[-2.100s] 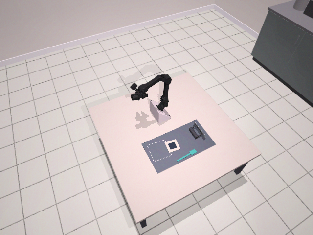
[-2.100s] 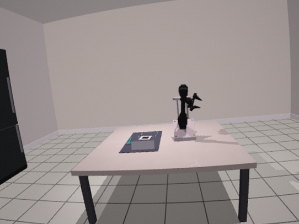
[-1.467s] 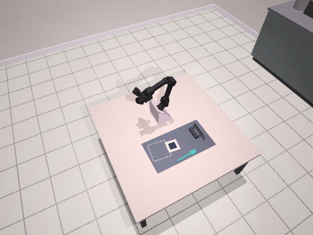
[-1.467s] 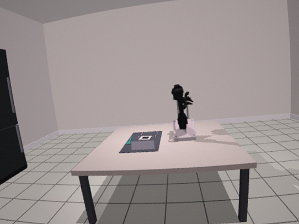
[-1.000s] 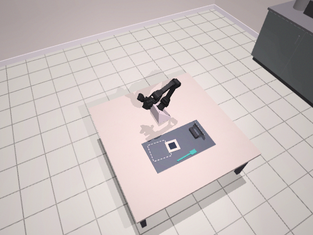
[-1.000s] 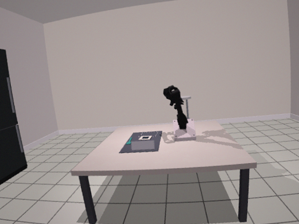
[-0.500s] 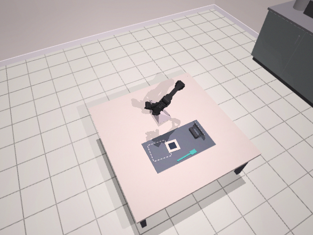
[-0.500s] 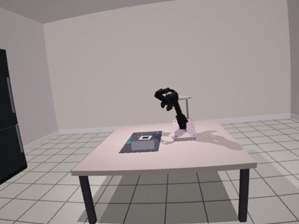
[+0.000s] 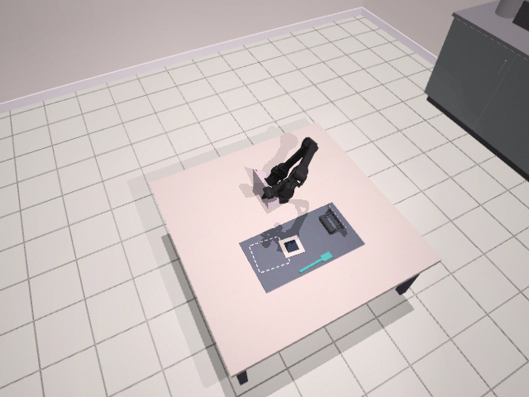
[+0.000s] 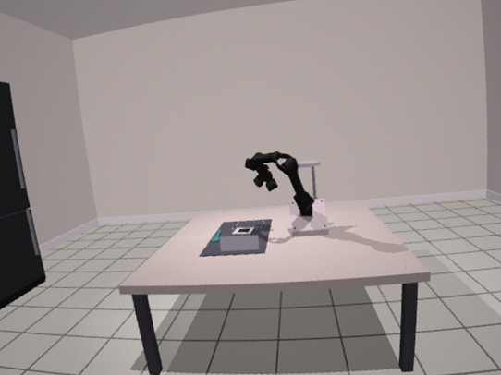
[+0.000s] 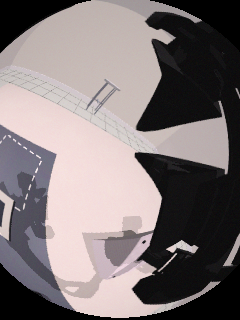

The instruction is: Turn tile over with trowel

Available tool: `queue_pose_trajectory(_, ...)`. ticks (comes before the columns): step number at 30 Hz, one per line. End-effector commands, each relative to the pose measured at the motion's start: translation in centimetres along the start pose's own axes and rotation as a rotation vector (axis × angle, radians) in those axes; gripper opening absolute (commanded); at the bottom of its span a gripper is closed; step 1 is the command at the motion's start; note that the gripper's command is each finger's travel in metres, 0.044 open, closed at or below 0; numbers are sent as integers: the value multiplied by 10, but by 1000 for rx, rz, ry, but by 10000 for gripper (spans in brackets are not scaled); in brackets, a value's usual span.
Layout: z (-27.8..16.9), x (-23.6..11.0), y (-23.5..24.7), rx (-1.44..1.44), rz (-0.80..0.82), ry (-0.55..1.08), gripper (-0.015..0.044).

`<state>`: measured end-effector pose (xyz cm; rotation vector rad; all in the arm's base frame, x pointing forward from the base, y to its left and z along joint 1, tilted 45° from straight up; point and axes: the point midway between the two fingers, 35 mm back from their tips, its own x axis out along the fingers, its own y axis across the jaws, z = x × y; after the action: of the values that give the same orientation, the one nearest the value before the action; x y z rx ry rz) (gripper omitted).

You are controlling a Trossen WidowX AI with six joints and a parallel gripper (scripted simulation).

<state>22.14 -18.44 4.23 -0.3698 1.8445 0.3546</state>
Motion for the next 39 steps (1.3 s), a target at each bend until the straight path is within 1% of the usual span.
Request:
queue_pose_trajectory(1,33,-20,15,-110,-4,-103,100)
queue_pose_trajectory(9,82,-50,51,-302,6,-261,100)
queue_pose_trajectory(18,125,-86,105,-531,31,-429,100)
queue_pose_trajectory(27,149,-116,159,-737,50,-552,100)
queue_pose_trajectory(39,165,-165,252,-1056,151,-776,100)
